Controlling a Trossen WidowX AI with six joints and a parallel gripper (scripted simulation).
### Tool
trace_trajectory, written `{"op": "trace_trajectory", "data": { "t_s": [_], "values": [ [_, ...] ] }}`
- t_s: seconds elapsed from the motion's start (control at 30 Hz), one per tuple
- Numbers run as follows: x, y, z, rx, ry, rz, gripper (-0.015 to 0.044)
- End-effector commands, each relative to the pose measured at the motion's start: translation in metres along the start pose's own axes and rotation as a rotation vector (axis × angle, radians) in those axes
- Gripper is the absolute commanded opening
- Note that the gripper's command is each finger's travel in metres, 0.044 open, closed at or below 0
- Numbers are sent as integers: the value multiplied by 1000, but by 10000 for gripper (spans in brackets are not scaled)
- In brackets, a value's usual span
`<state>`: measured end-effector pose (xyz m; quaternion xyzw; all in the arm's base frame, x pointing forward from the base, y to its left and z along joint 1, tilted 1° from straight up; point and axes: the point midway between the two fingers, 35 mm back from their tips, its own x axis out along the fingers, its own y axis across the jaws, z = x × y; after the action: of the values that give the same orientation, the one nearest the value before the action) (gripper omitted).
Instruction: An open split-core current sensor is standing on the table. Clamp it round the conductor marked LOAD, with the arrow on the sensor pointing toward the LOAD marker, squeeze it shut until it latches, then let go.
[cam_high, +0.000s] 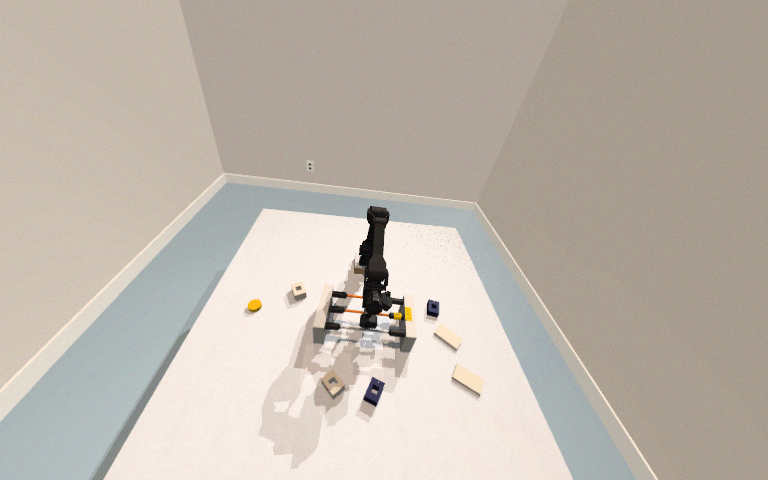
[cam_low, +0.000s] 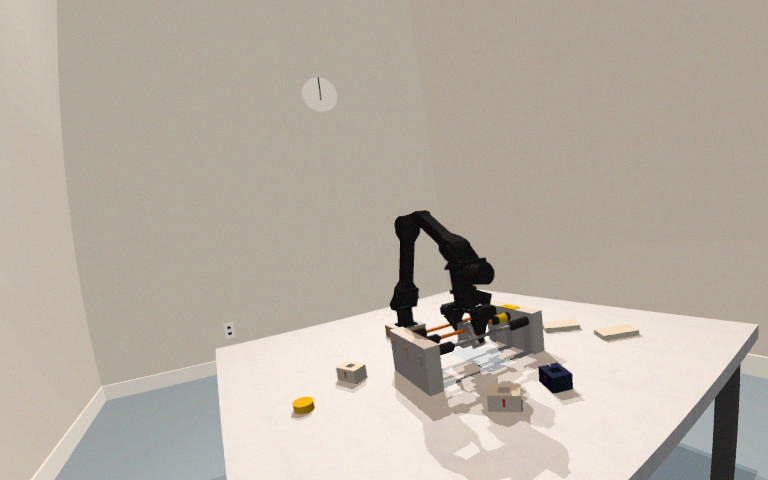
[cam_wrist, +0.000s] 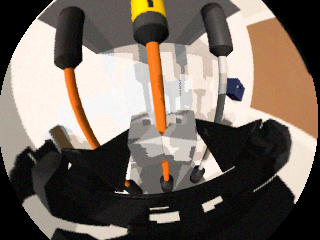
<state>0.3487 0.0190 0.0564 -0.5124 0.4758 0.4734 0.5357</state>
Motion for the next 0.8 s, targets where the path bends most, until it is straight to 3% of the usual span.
{"op": "trace_trajectory", "data": {
  "t_s": [0.0, 0.57, 0.77],
  "values": [
    [13, 0, 1, 3, 0, -25, 440],
    [8, -6, 1, 3, 0, -283, 440],
    [4, -8, 1, 3, 0, -298, 440]
  ]
}}
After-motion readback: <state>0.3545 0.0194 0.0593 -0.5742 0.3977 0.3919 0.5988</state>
